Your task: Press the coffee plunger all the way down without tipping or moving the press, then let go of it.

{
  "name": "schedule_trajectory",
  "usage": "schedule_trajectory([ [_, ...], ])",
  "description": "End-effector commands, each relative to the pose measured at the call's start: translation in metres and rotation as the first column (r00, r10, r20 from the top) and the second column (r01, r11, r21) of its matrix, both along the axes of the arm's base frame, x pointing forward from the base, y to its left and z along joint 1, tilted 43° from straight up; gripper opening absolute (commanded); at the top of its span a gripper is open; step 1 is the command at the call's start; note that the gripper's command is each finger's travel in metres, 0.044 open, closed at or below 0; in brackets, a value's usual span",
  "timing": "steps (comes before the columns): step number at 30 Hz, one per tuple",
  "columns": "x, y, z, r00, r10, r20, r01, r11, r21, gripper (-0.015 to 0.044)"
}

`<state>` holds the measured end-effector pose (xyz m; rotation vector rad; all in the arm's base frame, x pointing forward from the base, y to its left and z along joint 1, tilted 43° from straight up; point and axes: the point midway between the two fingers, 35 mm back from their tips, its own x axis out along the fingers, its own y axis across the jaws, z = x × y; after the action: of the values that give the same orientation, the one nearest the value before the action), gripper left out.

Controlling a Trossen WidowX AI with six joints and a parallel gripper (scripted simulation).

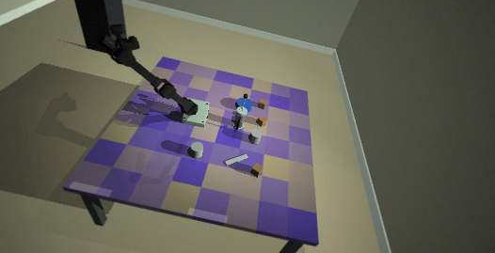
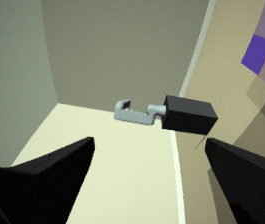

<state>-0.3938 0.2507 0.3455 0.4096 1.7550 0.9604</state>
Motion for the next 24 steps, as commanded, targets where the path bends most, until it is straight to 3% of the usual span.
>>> schedule_trajectory([
  [1,0.001,0.001,0.000,1.000,-0.002,0.003,0.002,1.000,0.002,0.0426],
  [9,0.050,0.055,-0.013,0.986,-0.093,0.142,0.084,0.994,0.065,0.0440],
  [17,0.169,0.135,-0.041,0.855,-0.241,0.458,0.189,0.969,0.157,0.0440],
  [24,0.287,0.166,-0.066,0.661,-0.307,0.685,0.282,0.947,0.153,0.0440],
])
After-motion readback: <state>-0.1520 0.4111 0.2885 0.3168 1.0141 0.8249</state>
